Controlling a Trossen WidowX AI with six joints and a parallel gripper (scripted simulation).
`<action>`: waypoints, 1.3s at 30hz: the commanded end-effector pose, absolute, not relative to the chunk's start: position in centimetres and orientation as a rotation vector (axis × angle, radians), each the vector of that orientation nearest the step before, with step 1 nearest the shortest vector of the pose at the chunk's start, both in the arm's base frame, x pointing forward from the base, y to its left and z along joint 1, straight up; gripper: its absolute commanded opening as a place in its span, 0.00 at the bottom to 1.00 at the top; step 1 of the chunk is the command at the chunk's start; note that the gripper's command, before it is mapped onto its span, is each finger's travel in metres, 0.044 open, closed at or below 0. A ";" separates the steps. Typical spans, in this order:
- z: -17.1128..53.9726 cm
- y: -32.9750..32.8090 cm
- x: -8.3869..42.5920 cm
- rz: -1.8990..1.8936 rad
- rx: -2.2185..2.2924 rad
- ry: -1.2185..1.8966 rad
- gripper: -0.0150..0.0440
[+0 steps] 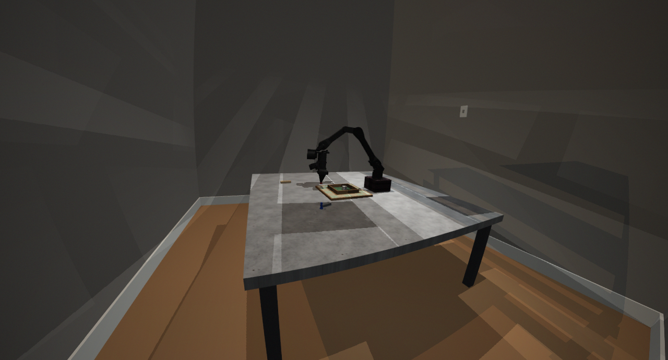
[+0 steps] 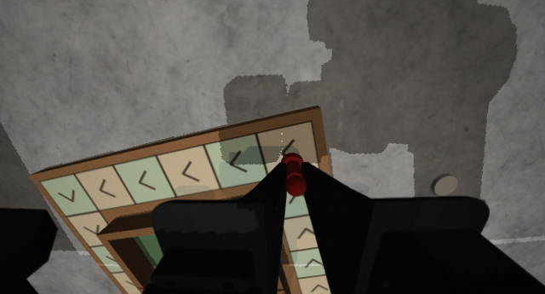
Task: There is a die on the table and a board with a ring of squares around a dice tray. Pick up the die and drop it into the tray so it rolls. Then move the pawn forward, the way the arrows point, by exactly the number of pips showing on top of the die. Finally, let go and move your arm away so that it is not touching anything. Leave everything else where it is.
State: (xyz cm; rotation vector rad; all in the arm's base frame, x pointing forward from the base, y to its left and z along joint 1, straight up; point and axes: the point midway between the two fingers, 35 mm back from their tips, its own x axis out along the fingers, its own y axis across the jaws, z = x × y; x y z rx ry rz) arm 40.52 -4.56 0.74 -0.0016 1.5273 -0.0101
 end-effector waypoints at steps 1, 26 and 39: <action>-0.1 -4.5 40.3 -0.010 0.005 1.536 0.25; -1.2 -4.6 40.7 -0.010 -0.002 1.523 0.48; 3.7 -4.5 40.5 -0.010 0.005 1.536 1.00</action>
